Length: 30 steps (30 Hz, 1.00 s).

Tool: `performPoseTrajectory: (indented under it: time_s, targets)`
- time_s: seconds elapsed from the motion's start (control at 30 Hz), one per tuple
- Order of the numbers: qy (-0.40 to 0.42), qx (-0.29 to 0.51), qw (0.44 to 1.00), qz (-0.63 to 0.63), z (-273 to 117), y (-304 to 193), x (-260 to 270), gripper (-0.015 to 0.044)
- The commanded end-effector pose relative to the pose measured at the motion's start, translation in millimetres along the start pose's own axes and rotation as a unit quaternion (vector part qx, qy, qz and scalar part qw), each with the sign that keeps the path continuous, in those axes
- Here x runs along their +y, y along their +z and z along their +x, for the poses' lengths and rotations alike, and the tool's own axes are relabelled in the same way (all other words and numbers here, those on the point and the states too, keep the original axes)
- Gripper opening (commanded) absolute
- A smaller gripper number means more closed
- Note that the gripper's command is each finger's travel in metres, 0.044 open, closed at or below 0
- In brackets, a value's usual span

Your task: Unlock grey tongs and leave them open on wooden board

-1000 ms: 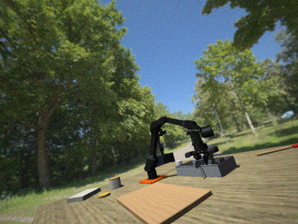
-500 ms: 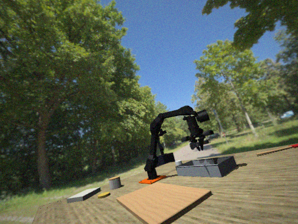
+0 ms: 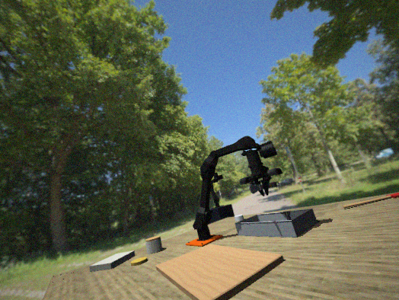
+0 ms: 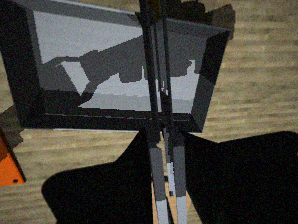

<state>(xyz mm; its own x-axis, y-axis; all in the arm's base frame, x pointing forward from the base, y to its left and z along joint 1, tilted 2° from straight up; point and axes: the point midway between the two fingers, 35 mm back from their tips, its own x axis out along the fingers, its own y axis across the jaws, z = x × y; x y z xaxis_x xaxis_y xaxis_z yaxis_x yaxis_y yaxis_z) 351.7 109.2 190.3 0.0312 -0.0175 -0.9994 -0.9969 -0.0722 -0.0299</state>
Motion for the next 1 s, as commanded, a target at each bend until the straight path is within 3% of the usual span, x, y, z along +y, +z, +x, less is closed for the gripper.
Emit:
performPoseTrajectory:
  time_s: [0.0,0.97]
  targets:
    - [-0.001,0.0,0.999,0.04,-0.4,-16.2,-3.9,-0.015]
    - [-0.008,0.005,0.901,0.433,-5.2,-182.9,-0.3,-0.015]
